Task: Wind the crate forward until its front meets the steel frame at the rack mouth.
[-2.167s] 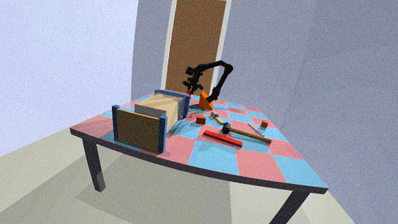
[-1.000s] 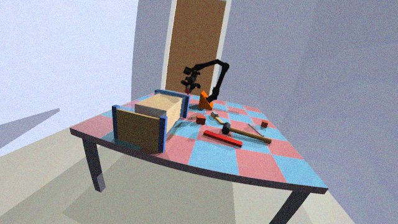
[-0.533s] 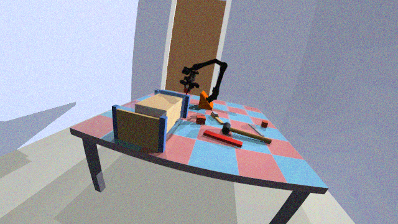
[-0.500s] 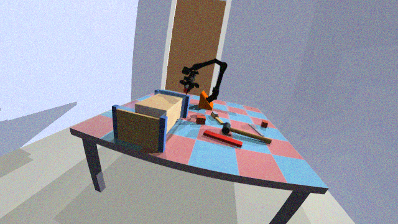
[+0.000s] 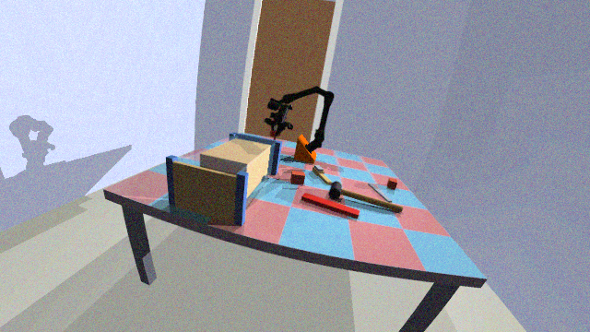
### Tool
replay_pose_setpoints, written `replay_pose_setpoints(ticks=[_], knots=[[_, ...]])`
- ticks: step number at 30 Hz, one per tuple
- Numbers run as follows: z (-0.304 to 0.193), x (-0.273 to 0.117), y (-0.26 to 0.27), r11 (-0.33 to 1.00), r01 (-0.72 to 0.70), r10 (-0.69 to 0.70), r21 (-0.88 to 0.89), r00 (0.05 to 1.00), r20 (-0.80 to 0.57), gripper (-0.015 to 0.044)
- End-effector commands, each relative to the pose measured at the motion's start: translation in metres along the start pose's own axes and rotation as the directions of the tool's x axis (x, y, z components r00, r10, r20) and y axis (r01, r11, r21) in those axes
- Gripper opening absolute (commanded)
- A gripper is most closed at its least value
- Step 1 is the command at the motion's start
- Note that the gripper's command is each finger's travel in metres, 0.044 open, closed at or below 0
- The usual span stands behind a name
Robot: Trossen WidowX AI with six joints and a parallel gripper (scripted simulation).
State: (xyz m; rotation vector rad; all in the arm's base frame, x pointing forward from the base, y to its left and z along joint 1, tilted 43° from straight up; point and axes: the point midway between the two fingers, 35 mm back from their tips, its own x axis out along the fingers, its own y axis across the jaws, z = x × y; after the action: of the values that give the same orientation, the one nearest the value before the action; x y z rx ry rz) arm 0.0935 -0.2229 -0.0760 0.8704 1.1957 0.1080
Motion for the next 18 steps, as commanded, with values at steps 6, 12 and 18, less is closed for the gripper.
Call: replay_pose_setpoints(ticks=[6,12,18], knots=[[0.004,0.001,-0.022,0.999,0.031,-0.031,-0.017,0.999,-0.004,0.0],[0.006,0.001,-0.029,0.999,0.032,-0.032,-0.018,0.999,-0.004,0.0],[0.009,0.002,-0.037,0.999,0.032,-0.033,-0.018,0.999,-0.004,0.0]])
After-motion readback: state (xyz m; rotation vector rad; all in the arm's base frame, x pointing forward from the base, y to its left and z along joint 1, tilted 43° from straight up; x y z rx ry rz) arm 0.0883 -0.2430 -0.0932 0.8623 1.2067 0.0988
